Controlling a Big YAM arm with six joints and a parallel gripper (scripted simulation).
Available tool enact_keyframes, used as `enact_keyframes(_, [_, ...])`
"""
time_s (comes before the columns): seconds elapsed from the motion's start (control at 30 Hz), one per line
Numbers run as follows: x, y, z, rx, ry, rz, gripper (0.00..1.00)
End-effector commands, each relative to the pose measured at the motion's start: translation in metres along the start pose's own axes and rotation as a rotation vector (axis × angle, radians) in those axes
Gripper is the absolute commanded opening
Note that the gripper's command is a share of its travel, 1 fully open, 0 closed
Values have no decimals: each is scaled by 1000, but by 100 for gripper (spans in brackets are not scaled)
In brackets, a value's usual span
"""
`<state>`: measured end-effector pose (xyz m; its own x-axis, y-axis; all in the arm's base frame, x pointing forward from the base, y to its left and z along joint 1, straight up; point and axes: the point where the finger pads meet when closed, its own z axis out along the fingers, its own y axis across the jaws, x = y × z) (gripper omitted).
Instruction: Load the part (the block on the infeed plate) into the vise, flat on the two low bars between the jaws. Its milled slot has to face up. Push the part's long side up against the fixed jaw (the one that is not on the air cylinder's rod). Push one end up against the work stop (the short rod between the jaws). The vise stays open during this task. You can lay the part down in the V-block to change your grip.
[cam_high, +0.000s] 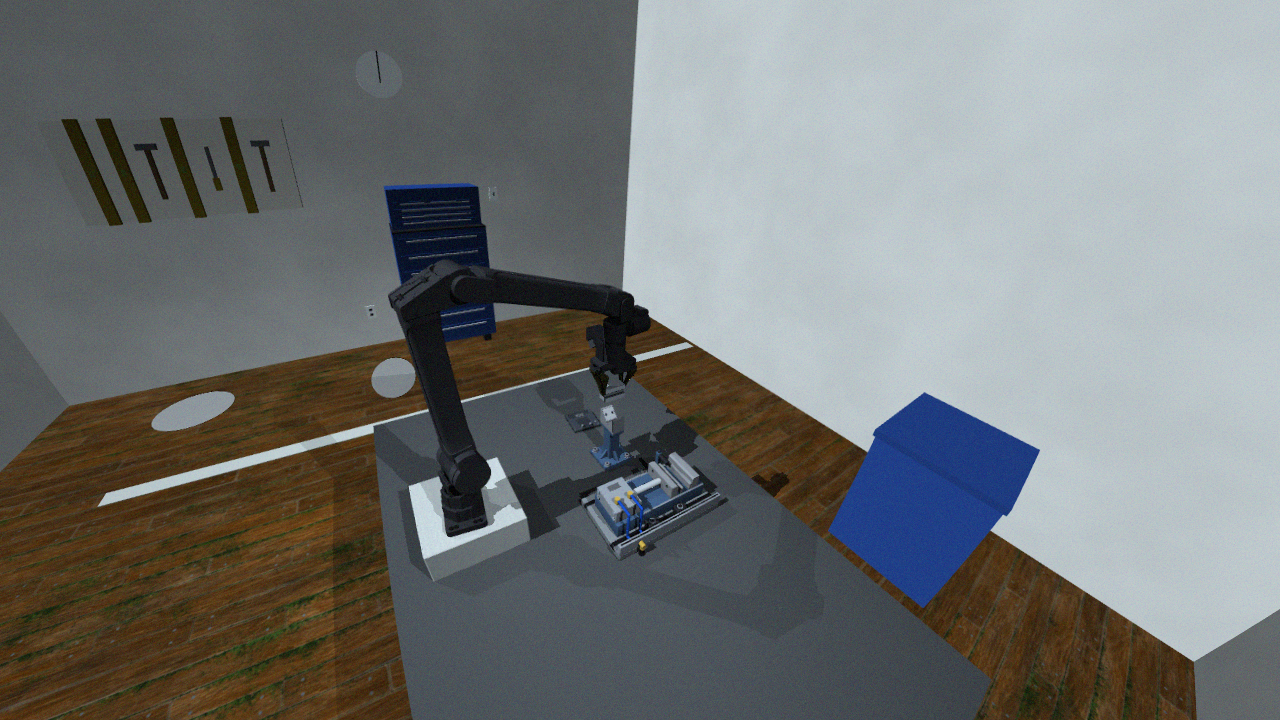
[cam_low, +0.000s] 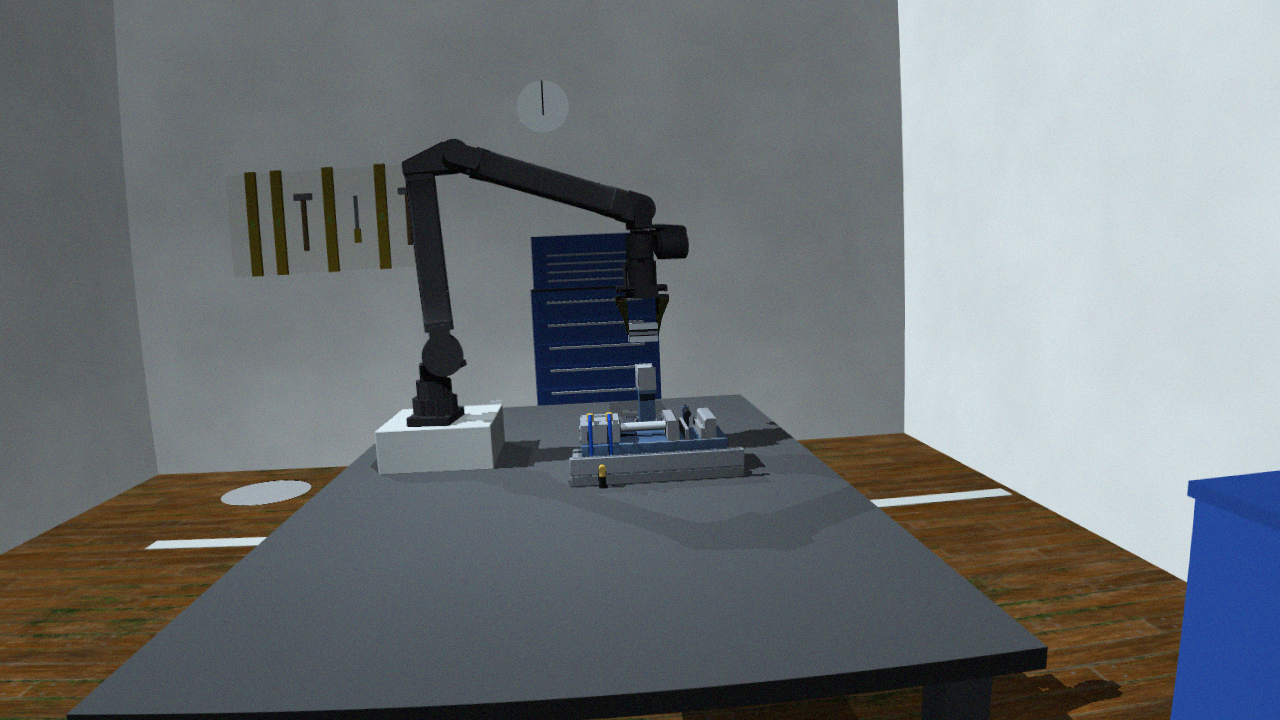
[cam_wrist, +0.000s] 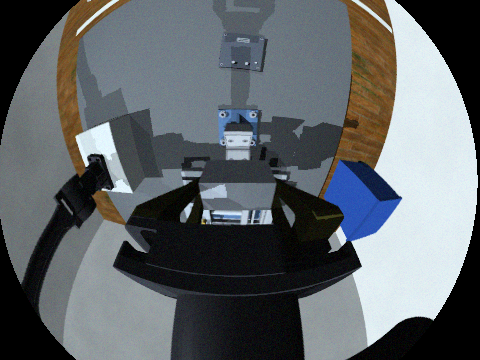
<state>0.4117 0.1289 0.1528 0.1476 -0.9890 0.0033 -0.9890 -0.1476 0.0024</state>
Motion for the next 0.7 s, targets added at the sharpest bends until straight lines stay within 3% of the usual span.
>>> enact_keyframes(0.0, [4, -8, -12, 40, -3, 6, 0])
enact_keyframes(0.67, [-6, -18, -17, 37, 52, 2, 0])
